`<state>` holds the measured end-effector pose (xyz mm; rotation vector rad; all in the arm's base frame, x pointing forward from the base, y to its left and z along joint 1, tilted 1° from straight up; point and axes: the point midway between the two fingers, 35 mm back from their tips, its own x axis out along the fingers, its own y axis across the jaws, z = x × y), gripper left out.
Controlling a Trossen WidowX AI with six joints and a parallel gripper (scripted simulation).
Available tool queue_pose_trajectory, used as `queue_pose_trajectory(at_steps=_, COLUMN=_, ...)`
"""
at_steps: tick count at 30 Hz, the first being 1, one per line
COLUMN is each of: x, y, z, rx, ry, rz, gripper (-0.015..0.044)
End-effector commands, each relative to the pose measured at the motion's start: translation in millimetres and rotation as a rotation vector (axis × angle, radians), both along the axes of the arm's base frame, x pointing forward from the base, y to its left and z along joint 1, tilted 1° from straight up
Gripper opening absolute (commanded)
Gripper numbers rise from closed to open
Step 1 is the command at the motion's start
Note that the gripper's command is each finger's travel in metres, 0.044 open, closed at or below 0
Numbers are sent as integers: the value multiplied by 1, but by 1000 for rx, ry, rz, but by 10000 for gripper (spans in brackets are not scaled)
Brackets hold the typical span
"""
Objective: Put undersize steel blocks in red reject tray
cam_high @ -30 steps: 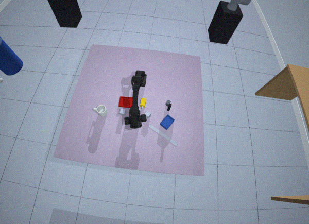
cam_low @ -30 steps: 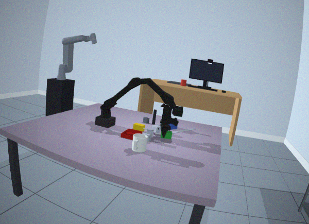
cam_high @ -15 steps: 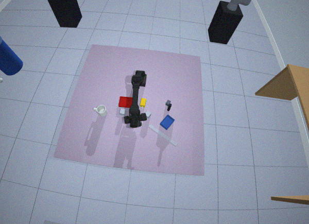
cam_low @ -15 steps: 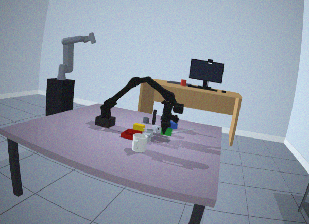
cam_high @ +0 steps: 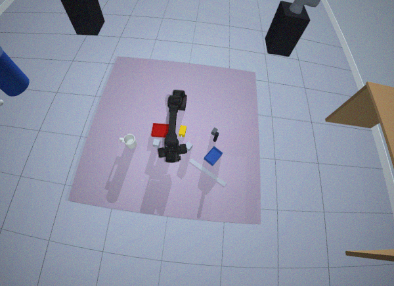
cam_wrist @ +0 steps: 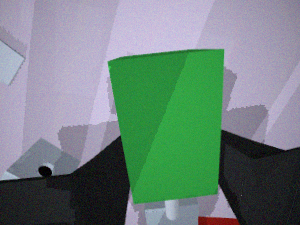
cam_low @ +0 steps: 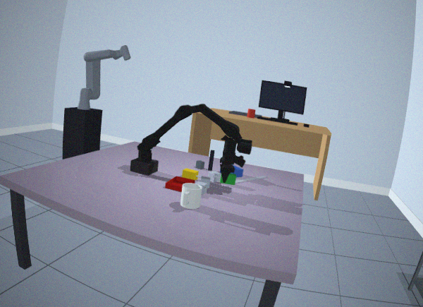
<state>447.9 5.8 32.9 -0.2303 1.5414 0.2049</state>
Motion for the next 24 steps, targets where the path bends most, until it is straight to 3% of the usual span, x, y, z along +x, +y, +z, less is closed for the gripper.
queue_pose_trajectory(at_steps=1, x=0, y=0, z=8, rx=0, ry=-1, rz=0, gripper=0)
queue_pose_trajectory(at_steps=5, x=-4, y=0, z=42, rx=0, ry=14, rz=0, gripper=0)
queue_pose_trajectory(at_steps=12, x=-8, y=5, z=46, rx=-1, ry=26, rz=57, gripper=0)
queue_pose_trajectory(at_steps=24, x=-56, y=78, z=48, rx=-15, ry=24, rz=1075, gripper=0)
